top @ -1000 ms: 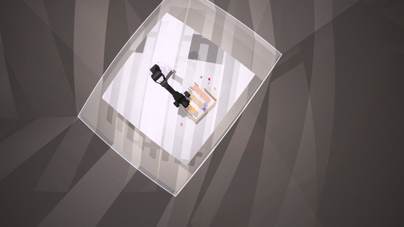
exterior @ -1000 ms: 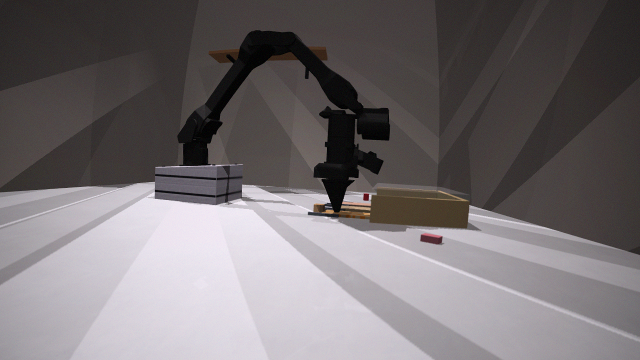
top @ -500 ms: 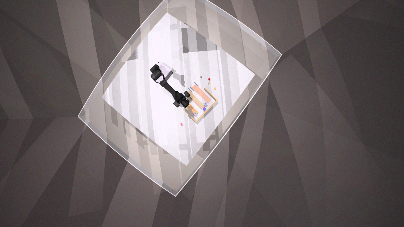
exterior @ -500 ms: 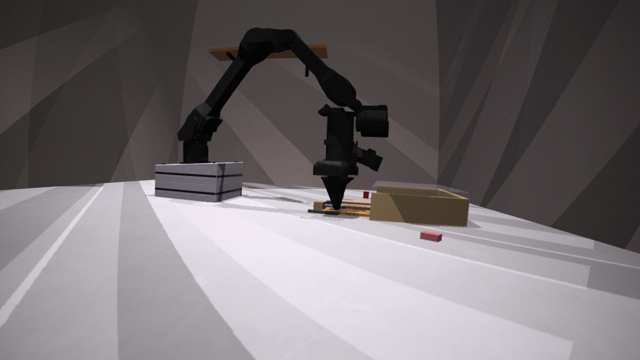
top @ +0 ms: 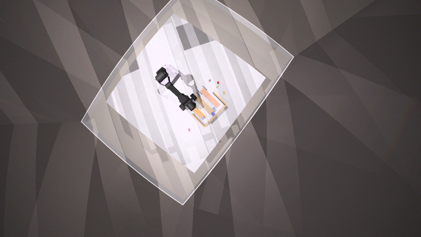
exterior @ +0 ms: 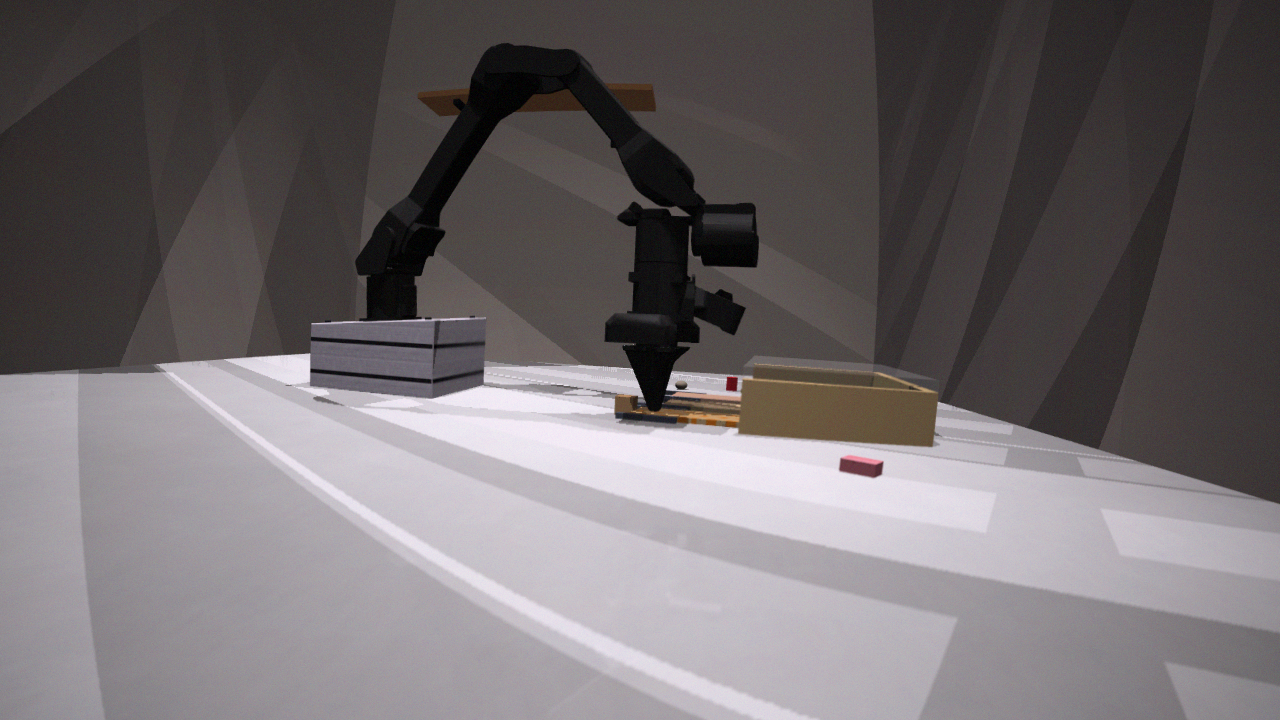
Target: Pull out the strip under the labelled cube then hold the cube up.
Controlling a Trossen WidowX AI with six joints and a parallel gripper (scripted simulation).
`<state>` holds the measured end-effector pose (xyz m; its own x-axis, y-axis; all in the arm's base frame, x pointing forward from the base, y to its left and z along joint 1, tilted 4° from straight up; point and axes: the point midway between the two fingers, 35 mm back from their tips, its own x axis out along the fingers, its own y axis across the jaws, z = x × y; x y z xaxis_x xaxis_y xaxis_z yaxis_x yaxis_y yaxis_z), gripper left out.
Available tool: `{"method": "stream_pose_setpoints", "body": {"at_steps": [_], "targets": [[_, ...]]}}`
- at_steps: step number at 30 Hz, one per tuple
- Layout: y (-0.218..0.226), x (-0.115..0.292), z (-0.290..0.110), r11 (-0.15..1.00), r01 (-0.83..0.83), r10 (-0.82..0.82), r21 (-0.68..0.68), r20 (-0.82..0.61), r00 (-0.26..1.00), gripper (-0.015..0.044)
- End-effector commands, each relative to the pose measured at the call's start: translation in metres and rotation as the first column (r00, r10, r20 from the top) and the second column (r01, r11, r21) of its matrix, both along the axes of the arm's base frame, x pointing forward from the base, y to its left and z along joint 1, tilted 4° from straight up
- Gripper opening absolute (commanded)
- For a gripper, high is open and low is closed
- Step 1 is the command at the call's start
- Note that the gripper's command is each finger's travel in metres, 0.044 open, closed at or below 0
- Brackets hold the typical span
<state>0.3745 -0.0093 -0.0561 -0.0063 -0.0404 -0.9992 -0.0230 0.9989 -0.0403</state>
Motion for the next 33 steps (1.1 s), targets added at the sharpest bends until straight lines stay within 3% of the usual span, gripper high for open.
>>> {"method": "stream_pose_setpoints", "body": {"at_steps": [1,13,33], "targets": [[0.0,-0.004,-0.002,1.0,-0.005,0.005,-0.002,-0.013,1.0,0.0],[0.0,0.007,0.006,1.0,-0.005,0.005,-0.002,-0.012,1.0,0.0],[-0.002,-0.021,-0.002,1.0,-0.005,0.005,-0.002,-0.015,1.0,0.0]]}}
